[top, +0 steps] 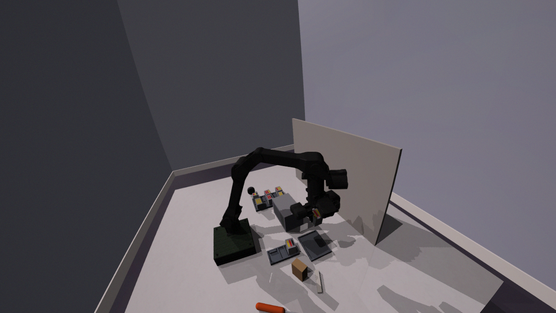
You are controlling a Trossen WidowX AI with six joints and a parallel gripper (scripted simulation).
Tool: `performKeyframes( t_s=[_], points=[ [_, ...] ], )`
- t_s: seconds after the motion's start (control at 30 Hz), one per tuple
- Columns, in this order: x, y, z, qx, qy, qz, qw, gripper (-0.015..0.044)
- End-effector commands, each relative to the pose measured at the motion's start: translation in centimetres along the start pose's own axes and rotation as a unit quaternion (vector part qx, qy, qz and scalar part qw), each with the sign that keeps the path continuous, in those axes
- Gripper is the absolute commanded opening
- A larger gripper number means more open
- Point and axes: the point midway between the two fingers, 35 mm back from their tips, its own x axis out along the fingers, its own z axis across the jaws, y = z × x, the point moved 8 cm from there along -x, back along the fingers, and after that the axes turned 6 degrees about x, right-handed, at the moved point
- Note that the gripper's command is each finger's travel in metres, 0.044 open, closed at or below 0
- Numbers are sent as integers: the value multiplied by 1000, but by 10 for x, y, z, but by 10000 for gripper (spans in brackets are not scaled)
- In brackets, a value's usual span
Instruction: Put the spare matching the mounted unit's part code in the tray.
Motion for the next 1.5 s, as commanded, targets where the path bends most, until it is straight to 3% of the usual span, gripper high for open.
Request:
performKeyframes(
  t_s=[0.0,1.47],
  points=[
    [6,0,-1,3,5,0,1000,0],
    [44,-2,3,3,5,0,1000,0]
  ],
)
